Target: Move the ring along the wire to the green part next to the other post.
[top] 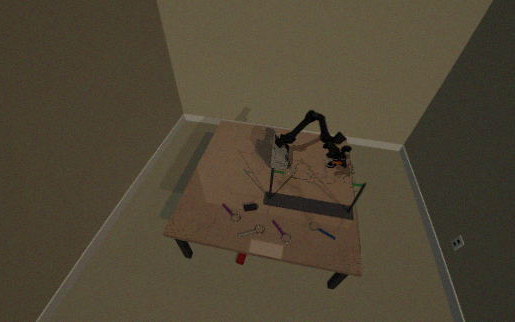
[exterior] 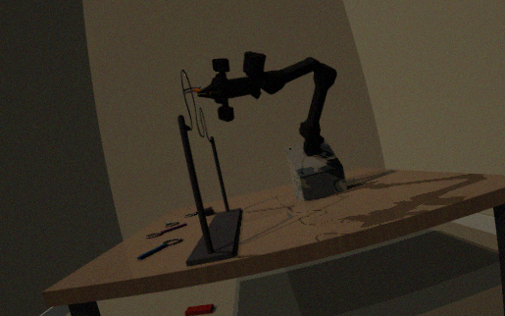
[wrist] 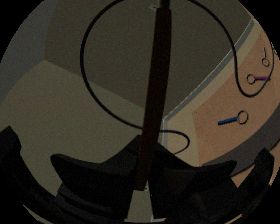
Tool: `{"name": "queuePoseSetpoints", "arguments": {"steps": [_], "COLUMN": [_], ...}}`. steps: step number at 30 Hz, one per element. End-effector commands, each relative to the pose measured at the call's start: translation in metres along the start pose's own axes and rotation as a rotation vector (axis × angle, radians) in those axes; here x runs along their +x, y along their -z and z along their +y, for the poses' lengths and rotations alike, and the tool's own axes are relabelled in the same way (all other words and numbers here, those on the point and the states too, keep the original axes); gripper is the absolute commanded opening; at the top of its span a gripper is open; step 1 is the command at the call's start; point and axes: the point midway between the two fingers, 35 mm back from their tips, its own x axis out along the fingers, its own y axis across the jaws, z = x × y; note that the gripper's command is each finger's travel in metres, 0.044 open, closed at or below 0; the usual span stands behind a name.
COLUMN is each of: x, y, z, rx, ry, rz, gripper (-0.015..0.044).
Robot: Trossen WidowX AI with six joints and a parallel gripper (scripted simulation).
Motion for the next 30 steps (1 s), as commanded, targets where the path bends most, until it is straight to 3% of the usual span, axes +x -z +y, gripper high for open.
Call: {"name": "queuePoseSetpoints", "arguments": {"steps": [1,30], "x": [-0.0001,0.0003], "y": [-0.0015,-0.0024], "z": [-0.0018,0.0056], "rx": [0.044,0.239], "ry": [-0.018,-0.127], "rz": [-0.011,-0.036], "gripper": [-0.015,-0.015]}}
